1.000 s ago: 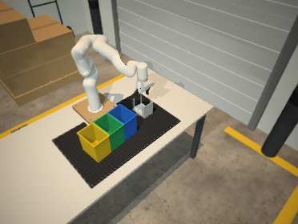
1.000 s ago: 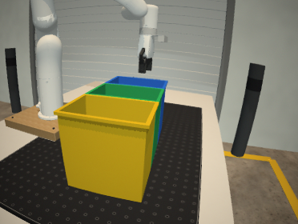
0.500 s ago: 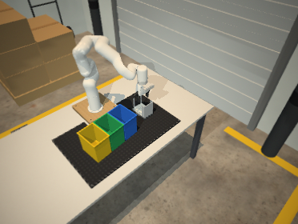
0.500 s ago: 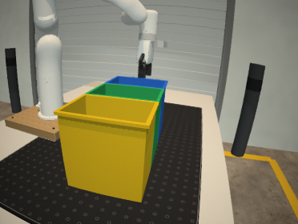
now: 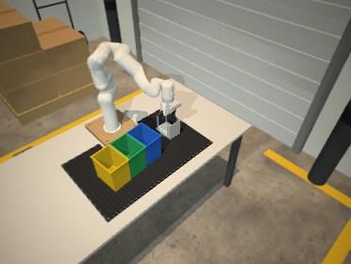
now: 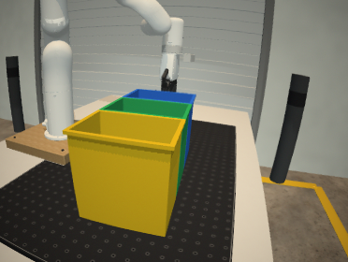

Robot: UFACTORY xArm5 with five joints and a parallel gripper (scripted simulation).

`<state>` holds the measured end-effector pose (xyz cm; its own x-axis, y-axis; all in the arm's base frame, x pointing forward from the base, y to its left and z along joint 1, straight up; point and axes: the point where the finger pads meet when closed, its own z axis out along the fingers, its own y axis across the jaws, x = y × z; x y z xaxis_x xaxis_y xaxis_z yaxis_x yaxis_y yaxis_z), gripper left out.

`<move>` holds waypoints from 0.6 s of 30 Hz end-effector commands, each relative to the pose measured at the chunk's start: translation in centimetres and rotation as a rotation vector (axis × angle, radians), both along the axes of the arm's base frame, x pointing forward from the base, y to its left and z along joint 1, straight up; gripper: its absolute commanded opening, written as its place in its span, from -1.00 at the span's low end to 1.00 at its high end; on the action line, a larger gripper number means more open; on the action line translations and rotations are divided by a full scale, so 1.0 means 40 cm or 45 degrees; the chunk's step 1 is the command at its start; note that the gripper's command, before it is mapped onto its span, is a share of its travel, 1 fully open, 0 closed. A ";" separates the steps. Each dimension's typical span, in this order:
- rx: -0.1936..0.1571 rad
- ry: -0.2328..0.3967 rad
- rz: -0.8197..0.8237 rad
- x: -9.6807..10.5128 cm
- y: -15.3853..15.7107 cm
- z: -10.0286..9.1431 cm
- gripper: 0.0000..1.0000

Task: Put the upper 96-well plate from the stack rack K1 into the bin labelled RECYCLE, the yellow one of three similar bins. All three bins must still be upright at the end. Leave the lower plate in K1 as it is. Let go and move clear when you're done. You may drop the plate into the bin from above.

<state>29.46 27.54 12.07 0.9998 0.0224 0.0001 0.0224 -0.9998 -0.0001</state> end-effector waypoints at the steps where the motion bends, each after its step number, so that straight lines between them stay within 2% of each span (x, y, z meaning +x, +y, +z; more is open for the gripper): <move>1: 0.004 -0.004 0.000 0.003 0.002 -0.004 1.00; 18: 0.003 -0.004 0.000 0.003 0.002 -0.066 1.00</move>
<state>29.44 27.52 9.43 0.9998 0.0224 -0.0005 0.0224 -0.9998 0.0005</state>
